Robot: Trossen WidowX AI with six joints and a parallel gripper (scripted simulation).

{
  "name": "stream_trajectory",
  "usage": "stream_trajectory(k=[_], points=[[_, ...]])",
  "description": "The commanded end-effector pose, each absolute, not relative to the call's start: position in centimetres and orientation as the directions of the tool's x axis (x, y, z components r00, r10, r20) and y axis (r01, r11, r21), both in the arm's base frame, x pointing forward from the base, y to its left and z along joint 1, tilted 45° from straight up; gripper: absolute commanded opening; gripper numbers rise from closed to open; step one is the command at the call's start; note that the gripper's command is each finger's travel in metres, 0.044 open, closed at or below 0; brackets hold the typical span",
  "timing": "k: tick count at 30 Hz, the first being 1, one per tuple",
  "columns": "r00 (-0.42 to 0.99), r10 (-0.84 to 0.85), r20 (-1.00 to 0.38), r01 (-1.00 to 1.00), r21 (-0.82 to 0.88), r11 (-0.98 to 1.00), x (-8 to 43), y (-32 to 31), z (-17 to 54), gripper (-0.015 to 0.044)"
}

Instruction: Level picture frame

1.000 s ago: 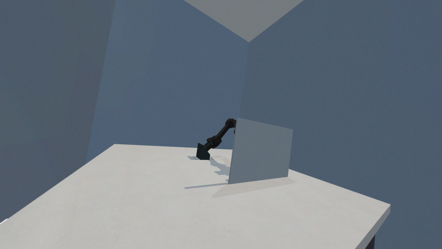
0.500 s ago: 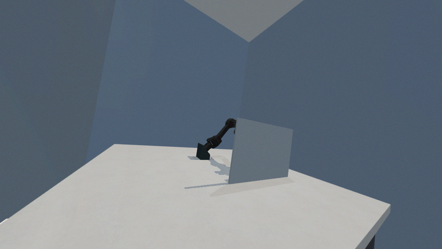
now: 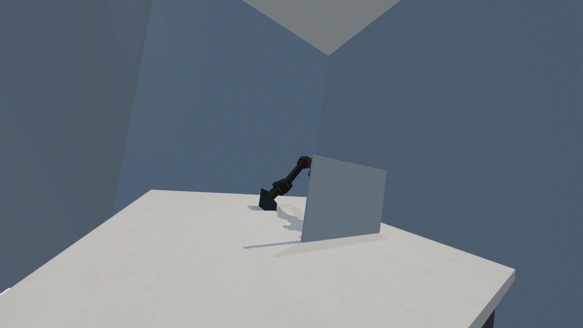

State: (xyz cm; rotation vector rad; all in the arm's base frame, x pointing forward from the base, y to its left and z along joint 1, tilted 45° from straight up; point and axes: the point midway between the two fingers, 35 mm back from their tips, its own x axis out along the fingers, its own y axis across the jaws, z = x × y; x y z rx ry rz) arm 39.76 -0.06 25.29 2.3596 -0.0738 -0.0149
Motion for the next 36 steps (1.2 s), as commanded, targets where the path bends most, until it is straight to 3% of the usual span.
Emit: stream_trajectory(k=[1, 11, 17, 29, 36], points=[[0.998, -0.059, 0.01, -0.05, 0.674, -0.737, 38.4, 0.1, 25.5, 0.026], [0.998, -0.061, 0.01, -0.059, 0.467, -0.882, 30.0, 0.6, 25.0, 0.026], [0.998, -0.059, 0.021, -0.061, 0.487, -0.871, 30.1, 0.3, 25.7, 0.026], [0.998, -0.061, 0.002, -0.055, 0.466, -0.883, 21.2, -2.8, 26.4, 0.026], [0.998, -0.063, 0.004, -0.057, 0.467, -0.882, 21.2, -2.8, 26.5, 0.026]])
